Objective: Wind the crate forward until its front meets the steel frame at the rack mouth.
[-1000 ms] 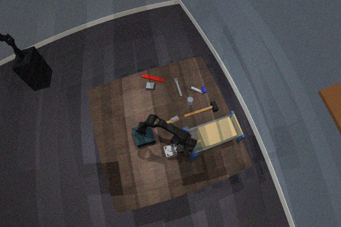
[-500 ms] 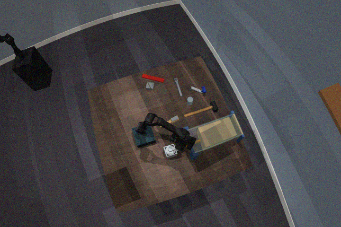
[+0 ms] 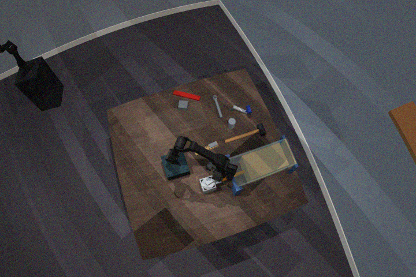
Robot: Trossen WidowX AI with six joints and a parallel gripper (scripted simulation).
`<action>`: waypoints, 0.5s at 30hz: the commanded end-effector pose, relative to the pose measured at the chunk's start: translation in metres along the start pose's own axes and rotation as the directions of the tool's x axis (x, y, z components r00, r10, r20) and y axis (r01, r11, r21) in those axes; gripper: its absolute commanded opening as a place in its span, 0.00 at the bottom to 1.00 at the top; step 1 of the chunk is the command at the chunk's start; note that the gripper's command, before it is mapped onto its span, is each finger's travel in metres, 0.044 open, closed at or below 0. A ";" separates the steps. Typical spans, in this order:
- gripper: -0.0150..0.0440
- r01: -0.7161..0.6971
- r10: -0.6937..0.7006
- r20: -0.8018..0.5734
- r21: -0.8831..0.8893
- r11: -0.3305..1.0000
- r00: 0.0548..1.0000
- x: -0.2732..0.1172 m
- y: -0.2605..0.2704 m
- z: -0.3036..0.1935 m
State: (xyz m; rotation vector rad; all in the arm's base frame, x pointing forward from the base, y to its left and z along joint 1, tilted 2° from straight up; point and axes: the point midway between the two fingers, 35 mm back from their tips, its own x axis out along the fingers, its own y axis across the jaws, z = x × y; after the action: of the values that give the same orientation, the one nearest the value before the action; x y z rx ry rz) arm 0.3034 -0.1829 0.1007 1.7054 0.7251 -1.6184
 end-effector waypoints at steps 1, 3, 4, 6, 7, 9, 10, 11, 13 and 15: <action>0.25 0.042 -0.042 -0.018 -0.011 0.999 0.999 0.003 -0.017 -0.009; 0.25 0.042 -0.043 -0.018 -0.011 0.999 0.999 0.003 -0.019 -0.010; 0.25 0.042 -0.043 -0.018 -0.011 0.999 0.999 0.003 -0.020 -0.010; 0.25 0.043 -0.043 -0.018 -0.011 0.999 0.999 0.003 -0.023 -0.010; 0.25 0.043 -0.043 -0.018 -0.011 0.999 0.999 0.003 -0.024 -0.011; 0.25 0.043 -0.043 -0.018 -0.011 0.999 0.999 0.003 -0.027 -0.011; 0.25 0.043 -0.043 -0.018 -0.011 0.999 0.999 0.003 -0.027 -0.011; 0.25 0.043 -0.043 -0.018 -0.011 0.999 0.999 0.003 -0.029 -0.012; 0.25 0.043 -0.044 -0.018 -0.011 0.999 0.999 0.003 -0.031 -0.012; 0.25 0.044 -0.044 -0.018 -0.011 0.999 0.999 0.002 -0.034 -0.012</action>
State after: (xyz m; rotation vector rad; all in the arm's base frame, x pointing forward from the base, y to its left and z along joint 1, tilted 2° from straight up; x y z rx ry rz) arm 0.2928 -0.1647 0.0995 1.7076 0.7407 -1.6138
